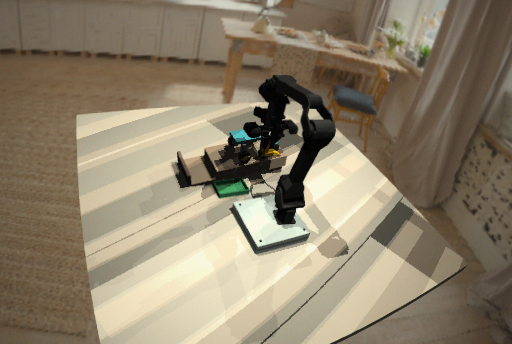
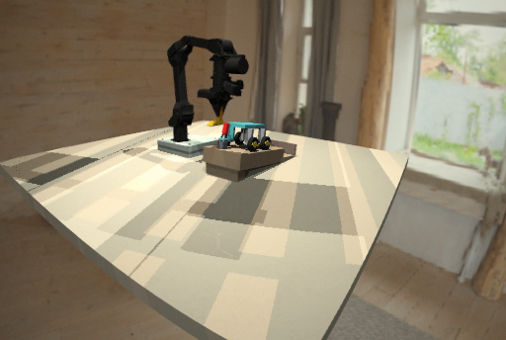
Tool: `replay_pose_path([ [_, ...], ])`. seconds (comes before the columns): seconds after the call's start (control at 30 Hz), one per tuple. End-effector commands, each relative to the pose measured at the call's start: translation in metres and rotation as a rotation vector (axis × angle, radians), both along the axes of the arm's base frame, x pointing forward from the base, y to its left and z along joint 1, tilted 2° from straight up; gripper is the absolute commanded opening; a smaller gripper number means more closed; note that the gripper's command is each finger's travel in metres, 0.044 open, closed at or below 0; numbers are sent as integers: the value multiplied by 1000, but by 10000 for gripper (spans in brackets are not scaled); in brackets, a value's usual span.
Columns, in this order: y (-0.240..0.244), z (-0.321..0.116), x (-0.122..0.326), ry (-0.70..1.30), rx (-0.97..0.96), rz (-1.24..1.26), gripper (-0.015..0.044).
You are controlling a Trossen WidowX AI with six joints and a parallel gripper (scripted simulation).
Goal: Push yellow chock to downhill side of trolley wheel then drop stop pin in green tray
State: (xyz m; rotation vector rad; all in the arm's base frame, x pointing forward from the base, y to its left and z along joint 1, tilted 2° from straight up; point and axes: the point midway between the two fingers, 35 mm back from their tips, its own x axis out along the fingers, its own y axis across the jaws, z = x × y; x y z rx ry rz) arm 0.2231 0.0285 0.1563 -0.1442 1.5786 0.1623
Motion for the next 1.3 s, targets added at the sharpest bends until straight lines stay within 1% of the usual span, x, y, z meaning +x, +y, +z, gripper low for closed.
replay_pose_path([
  [0.0, 13, -1, 1, 0, 7, -2, 0],
  [1.13, 150, -9, 2, 1, 18, -2, 0],
  [1.27, 152, -10, 2, -9, -42, -2, 0],
])
